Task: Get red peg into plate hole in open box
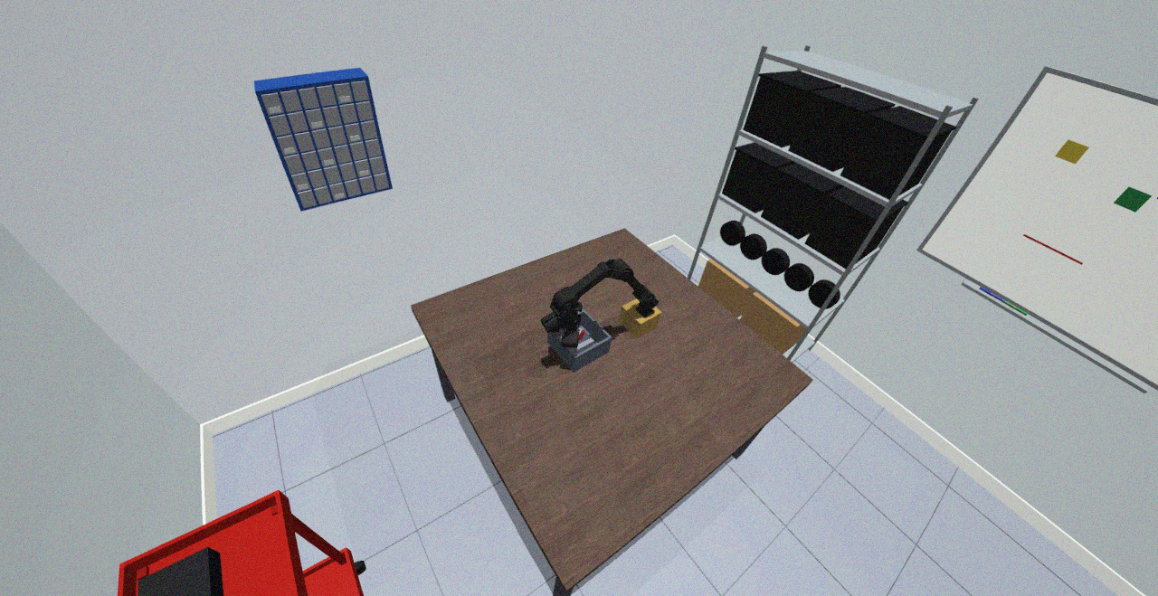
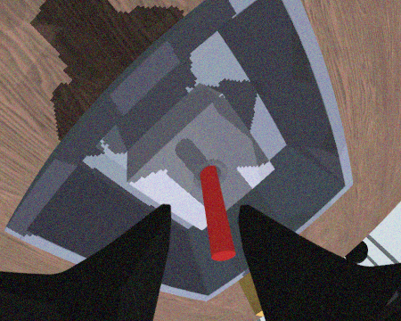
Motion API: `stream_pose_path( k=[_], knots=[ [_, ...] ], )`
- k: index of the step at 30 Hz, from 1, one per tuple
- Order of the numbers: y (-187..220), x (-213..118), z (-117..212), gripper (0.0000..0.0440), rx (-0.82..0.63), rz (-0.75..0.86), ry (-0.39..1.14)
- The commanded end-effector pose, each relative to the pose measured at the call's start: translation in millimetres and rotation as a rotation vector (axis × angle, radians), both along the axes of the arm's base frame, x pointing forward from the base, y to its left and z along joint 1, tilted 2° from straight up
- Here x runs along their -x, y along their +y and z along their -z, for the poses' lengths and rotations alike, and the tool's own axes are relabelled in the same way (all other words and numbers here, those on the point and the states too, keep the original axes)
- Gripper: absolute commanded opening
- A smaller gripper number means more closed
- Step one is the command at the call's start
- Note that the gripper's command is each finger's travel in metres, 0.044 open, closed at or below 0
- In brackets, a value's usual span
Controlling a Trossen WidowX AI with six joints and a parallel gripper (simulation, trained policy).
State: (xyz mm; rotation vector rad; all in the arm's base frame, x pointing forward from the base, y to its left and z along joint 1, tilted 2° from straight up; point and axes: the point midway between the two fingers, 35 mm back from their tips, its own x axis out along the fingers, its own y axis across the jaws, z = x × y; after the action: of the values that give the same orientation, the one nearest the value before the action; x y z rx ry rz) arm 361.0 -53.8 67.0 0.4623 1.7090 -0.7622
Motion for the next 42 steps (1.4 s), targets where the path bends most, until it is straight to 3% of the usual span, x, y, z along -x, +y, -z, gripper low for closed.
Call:
stream_pose_path(
  k=[1, 42],
  knots=[
    [-0.4, 0.9, -0.6, 0.0162, 0.005, 0.005, 0.006],
    [0.8, 6.0, -2.9, 0.0156, -0.008, 0.011, 0.03]
  ],
)
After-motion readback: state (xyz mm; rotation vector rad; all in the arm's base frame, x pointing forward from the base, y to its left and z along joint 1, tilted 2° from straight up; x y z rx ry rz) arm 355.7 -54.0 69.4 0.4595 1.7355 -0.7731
